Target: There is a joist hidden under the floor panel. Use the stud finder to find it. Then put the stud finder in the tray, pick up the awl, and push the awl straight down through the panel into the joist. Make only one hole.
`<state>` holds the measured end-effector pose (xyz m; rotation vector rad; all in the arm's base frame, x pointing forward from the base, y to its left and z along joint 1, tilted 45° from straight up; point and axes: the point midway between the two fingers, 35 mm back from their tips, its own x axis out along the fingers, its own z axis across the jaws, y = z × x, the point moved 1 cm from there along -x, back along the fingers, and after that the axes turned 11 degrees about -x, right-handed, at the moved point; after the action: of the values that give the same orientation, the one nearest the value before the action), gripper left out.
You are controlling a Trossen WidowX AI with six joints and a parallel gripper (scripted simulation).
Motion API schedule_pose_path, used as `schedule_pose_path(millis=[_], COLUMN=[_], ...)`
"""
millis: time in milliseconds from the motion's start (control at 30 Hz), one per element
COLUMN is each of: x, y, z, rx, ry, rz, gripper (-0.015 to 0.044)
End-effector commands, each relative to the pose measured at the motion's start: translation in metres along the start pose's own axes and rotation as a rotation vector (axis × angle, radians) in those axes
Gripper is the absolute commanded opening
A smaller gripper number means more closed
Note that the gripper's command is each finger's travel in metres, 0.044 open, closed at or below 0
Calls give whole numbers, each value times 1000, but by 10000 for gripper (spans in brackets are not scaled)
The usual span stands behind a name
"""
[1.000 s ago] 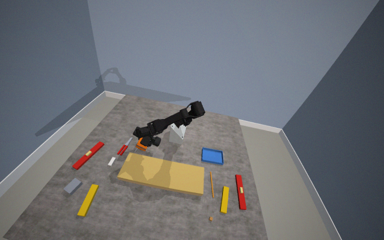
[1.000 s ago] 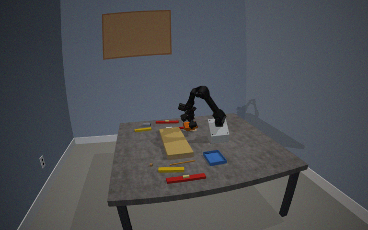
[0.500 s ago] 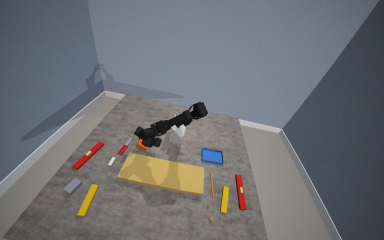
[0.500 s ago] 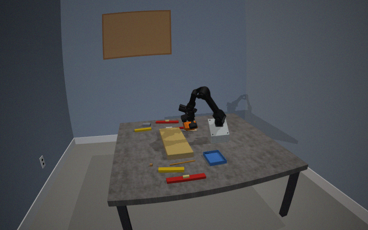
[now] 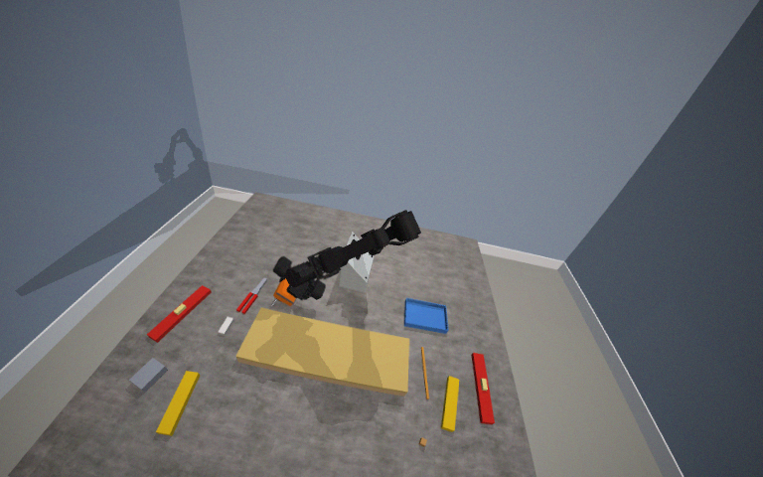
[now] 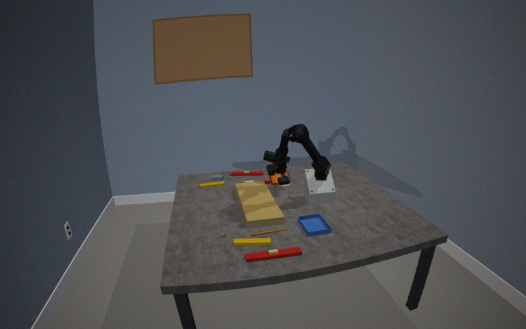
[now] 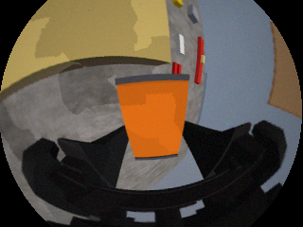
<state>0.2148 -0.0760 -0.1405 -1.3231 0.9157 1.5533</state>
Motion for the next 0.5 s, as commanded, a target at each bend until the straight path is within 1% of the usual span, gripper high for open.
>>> schedule_pose_path(millis=[0,467], x=[-1,0], y=[0,-1], z=[-1,3], rx=[6,15], ry=[41,142], rz=[9,32], gripper=[0,0])
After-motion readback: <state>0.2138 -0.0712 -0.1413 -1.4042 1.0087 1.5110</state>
